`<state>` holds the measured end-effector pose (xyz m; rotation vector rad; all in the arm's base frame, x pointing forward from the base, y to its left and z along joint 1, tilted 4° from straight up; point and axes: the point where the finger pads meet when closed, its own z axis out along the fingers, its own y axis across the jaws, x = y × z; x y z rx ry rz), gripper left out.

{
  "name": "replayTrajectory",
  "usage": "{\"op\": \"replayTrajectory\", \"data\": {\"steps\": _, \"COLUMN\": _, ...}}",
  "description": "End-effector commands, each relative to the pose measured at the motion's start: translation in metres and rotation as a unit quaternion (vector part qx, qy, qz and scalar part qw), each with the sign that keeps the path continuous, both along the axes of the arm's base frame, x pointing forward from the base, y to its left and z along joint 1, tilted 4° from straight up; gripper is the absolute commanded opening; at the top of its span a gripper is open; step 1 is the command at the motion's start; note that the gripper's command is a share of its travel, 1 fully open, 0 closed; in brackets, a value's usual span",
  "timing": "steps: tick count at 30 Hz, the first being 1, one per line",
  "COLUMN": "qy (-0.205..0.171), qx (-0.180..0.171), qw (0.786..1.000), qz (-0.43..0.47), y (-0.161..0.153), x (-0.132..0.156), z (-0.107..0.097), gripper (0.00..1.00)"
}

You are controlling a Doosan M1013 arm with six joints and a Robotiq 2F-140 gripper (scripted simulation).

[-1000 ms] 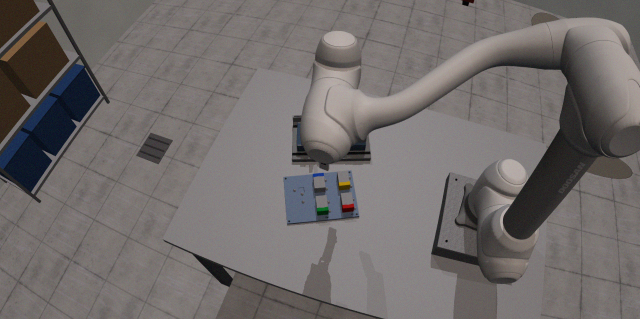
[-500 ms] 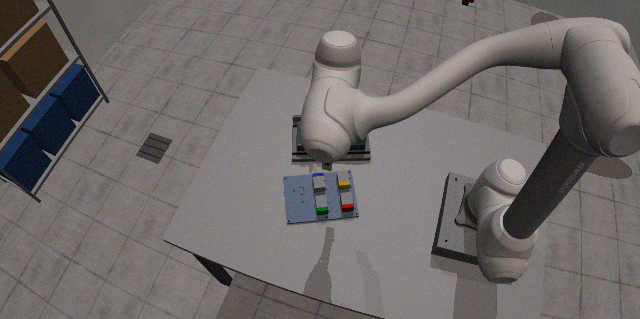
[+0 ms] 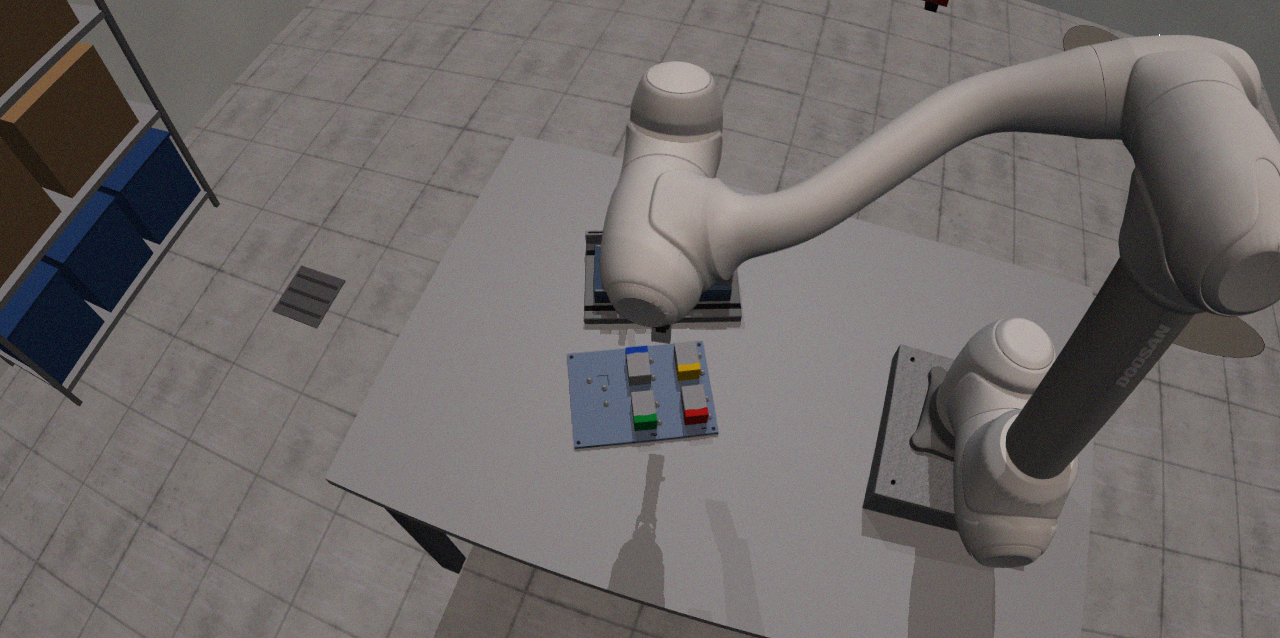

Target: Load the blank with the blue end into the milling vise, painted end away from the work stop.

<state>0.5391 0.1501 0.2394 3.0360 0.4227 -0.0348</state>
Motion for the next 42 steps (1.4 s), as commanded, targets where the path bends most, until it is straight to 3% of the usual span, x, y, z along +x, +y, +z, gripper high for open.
{"op": "replayTrajectory", "data": {"steps": 1, "qy": 0.002, "qx": 0.001, "qw": 1.000, "qz": 0.028, "y": 0.0000, "x": 0.0000, "z": 0.0001, "gripper": 1.00}}
{"op": "replayTrajectory", "data": {"steps": 27, "qy": 0.014, "qx": 0.002, "qw": 0.983, "qz": 0.181, "y": 0.0000, "x": 0.0000, "z": 0.0001, "gripper": 1.00}}
{"op": "replayTrajectory", "data": {"steps": 42, "qy": 0.022, "qx": 0.003, "qw": 0.958, "qz": 0.285, "y": 0.0000, "x": 0.0000, "z": 0.0001, "gripper": 1.00}}
